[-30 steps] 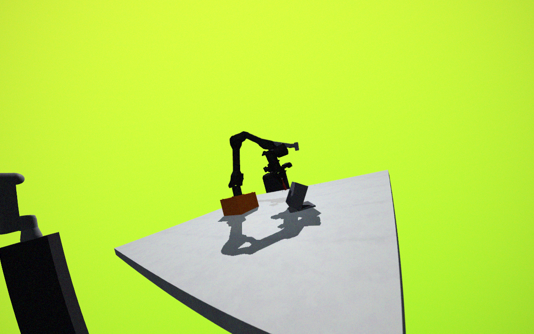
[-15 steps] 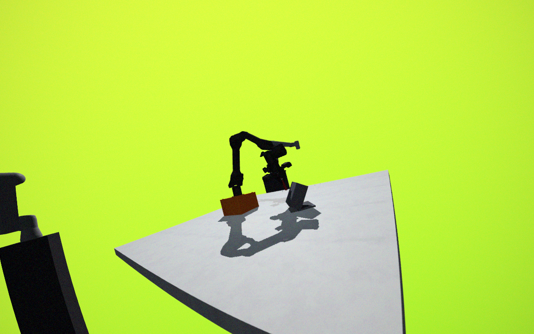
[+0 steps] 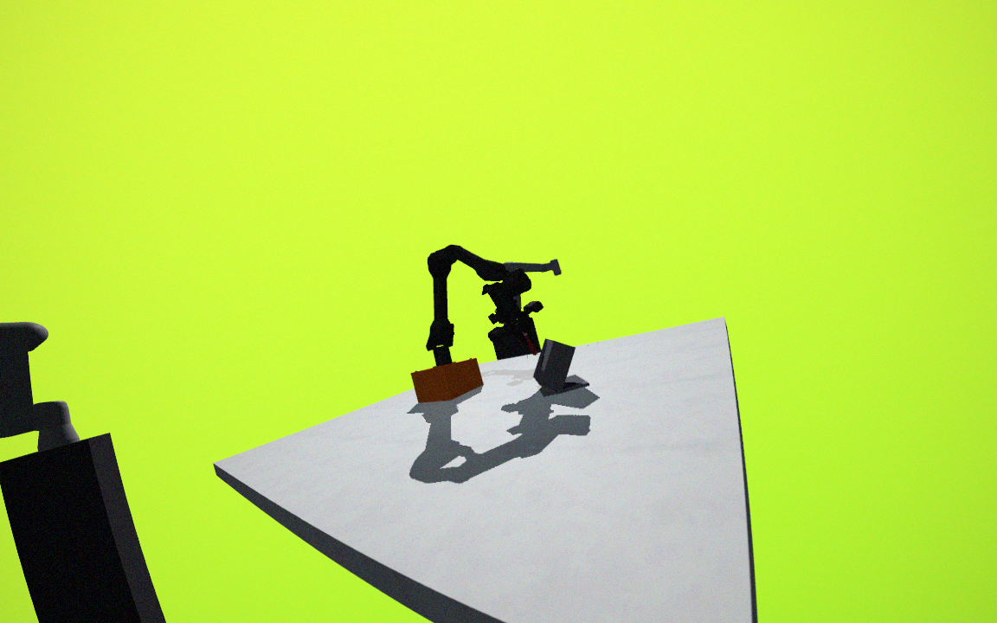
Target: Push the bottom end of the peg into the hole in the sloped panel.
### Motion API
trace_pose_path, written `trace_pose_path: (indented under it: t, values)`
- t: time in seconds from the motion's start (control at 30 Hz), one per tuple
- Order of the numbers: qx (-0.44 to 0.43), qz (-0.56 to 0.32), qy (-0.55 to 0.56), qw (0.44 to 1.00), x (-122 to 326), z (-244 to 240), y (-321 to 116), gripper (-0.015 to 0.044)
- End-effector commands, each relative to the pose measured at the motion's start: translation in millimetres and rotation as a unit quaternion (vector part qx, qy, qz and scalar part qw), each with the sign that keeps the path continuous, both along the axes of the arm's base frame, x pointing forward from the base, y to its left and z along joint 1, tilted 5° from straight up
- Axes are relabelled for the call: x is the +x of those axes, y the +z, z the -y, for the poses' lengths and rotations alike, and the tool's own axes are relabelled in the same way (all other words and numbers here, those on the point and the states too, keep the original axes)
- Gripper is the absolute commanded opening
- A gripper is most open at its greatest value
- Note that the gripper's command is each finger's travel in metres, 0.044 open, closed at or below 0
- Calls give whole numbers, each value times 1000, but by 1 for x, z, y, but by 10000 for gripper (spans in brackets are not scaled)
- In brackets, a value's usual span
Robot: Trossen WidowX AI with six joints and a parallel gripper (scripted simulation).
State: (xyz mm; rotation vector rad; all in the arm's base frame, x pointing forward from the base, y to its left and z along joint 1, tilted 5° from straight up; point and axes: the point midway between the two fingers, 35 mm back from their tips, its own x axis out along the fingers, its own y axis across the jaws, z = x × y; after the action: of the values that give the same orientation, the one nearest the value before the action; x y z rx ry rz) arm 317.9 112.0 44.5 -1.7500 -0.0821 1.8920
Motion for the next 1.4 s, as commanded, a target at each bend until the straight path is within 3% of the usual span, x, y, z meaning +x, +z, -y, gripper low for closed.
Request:
trace_pose_path:
  t: [0.0,1.37]
  values:
    - [10,3,-4,1000,4,4,0,0]
    - [86,32,-63,994,29,51,-2,0]
